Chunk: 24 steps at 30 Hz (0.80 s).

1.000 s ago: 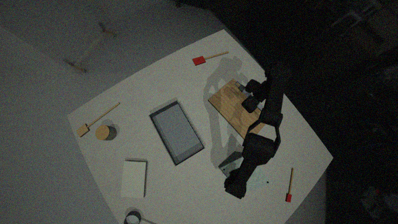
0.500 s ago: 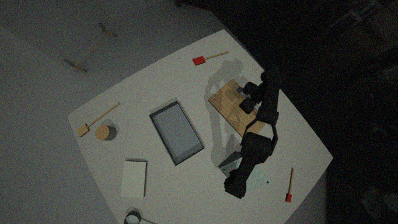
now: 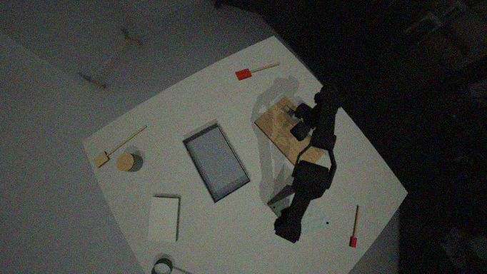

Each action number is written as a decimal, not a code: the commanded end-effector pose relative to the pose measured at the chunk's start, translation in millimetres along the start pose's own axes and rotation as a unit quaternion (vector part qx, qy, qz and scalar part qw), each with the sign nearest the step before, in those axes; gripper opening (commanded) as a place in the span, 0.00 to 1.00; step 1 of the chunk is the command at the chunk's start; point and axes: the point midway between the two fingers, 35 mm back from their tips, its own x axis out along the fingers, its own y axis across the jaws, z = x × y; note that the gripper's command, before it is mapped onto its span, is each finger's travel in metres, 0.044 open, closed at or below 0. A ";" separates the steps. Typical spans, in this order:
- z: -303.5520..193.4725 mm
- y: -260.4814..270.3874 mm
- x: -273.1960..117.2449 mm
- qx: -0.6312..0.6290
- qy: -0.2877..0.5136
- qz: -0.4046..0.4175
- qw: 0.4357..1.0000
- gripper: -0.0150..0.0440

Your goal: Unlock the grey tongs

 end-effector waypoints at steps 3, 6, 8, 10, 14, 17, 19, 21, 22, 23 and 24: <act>-1.5 1.4 9.8 0.004 -0.001 0.002 1.000 0.00; -1.8 2.0 14.6 0.004 -0.001 0.002 1.000 0.00; -2.0 2.4 17.9 0.004 -0.001 0.003 1.000 0.00; -2.3 2.8 21.1 0.004 -0.001 0.003 1.000 0.00; -3.0 3.8 27.5 0.004 -0.001 0.003 1.000 0.00; -3.5 4.5 32.0 0.004 -0.001 0.003 1.000 0.00; -3.6 4.7 33.0 0.004 -0.001 0.003 1.000 0.00; -3.6 4.7 33.0 0.004 -0.001 0.003 1.000 0.00; -3.6 4.7 33.0 0.004 -0.001 0.003 1.000 0.00; -3.1 4.1 31.7 0.001 0.000 0.002 1.000 0.04; -3.1 4.1 31.7 0.001 0.000 0.002 1.000 0.09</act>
